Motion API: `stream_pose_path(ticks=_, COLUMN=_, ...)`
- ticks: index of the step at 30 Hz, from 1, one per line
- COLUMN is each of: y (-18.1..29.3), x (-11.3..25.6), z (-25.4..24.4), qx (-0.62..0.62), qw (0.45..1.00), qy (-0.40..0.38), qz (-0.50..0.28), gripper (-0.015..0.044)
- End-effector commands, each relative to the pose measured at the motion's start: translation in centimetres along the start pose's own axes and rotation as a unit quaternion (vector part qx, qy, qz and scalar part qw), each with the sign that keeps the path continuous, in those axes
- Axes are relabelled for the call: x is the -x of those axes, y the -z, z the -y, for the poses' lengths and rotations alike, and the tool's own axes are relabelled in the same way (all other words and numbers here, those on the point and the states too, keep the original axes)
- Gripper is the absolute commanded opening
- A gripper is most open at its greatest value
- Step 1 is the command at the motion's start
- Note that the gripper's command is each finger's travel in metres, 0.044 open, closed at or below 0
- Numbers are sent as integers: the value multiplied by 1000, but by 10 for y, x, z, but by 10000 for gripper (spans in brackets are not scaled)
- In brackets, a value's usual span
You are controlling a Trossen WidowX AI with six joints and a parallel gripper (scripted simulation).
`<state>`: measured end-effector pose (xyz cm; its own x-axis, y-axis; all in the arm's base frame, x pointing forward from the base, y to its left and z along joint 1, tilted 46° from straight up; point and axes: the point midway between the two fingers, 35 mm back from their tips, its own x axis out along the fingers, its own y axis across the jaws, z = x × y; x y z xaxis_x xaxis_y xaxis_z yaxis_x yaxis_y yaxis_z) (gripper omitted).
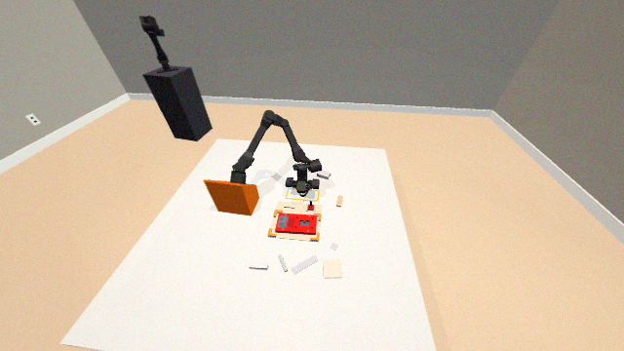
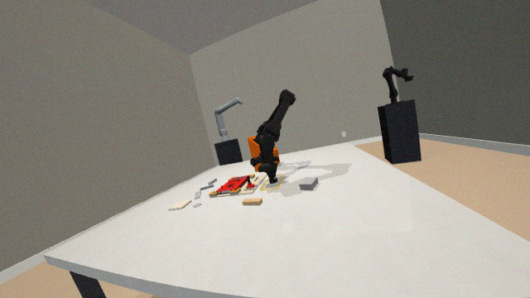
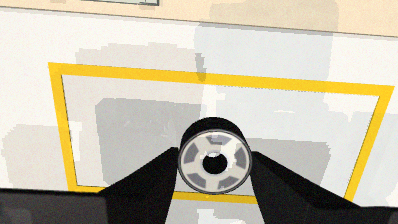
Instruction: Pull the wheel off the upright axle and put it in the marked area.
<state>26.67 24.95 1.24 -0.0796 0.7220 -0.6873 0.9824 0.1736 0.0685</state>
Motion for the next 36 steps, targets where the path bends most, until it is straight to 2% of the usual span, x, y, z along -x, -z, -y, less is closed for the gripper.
stream_pose_path(ticks=1, y=-3, x=-4, z=2, qx=-7, qw=1000, qy=1, qz=3, gripper=0)
stream_pose_path(ticks=12, y=0, x=2, z=0, qx=-1, qw=1000, qy=0, qz=0, gripper=289)
stream_pose_path(ticks=19, y=-1, x=52, z=-1, qx=-5, qw=1000, qy=1, qz=4, gripper=300)
stream_pose_path(ticks=22, y=-1, x=60, z=-1, qx=-6, qw=1000, qy=1, qz=4, gripper=300)
stream_pose_path(ticks=23, y=-6, x=53, z=0, qx=-12, qw=1000, qy=-1, qz=7, gripper=326)
stream_pose_path(ticks=27, y=-23, x=80, z=33, qx=-10, qw=1000, qy=1, qz=10, gripper=431)
stream_pose_path(ticks=32, y=-40, x=105, z=80, qx=-8, qw=1000, qy=3, qz=6, gripper=440)
stream_pose_path(ticks=36, y=-40, x=106, z=82, qx=-8, qw=1000, qy=3, qz=6, gripper=440)
